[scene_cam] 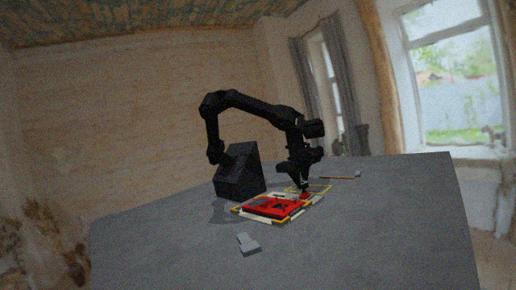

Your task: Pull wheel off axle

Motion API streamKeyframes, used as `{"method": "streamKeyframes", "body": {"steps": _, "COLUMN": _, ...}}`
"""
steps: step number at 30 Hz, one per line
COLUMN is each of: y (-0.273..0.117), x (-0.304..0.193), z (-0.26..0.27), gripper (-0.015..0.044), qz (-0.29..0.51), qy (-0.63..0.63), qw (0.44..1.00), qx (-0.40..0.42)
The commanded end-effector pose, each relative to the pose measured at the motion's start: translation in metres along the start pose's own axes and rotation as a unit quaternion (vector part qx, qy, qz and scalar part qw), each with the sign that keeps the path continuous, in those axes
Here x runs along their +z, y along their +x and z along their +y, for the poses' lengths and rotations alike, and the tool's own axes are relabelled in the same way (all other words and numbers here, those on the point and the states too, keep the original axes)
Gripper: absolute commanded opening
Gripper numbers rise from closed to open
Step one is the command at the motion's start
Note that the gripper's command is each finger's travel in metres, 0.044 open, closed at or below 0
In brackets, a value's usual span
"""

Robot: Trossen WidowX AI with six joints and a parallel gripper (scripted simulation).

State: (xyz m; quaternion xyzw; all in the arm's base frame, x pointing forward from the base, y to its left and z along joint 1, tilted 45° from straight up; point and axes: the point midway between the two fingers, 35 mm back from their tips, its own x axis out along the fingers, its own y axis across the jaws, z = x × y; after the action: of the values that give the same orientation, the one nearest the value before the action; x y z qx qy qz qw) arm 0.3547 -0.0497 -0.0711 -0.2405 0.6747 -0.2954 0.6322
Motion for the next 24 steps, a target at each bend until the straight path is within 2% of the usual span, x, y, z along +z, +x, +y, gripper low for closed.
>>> {"method": "streamKeyframes", "body": {"steps": 1, "y": -0.0034, "x": 0.0008, "z": 0.0003, "gripper": 0.0, "qz": -0.002, "qy": 0.002, "qw": 1.0, "qx": 0.002}}
{"method": "streamKeyframes", "body": {"steps": 24, "y": -0.011, "x": 0.0007, "z": 0.0004, "gripper": 0.0, "qz": -0.003, "qy": 0.002, "qw": 1.0, "qx": 0.002}}
